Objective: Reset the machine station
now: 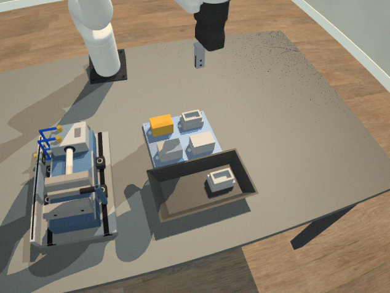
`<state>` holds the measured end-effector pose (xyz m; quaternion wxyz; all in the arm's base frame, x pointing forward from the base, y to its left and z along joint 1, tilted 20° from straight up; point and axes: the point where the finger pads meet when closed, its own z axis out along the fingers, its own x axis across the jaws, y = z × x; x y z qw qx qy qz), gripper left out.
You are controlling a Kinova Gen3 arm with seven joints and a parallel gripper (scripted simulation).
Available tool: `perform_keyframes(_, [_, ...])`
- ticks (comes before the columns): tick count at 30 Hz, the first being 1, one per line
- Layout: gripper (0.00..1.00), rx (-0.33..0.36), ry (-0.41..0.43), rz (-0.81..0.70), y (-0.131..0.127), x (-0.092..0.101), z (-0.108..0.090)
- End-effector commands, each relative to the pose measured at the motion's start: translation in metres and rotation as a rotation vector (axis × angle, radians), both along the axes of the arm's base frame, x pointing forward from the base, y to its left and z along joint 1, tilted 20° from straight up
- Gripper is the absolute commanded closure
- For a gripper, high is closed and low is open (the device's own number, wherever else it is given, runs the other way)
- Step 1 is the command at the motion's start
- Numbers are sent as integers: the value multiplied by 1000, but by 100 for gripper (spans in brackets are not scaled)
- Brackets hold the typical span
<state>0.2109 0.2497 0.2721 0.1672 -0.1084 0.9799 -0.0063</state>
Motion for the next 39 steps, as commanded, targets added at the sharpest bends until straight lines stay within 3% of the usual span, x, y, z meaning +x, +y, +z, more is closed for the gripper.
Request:
perform_keyframes(1, [100,1,-5,-35,-4,7,-1])
perform_keyframes(10, [100,10,-14,-116,-13,20,-2])
perform_keyframes(33, [100,15,-19,-156,-18,27,-2])
perform_keyframes(34, [0,15,-19,-156,-18,27,-2])
perform_keyframes(39, [0,15,-19,-156,-18,27,-2])
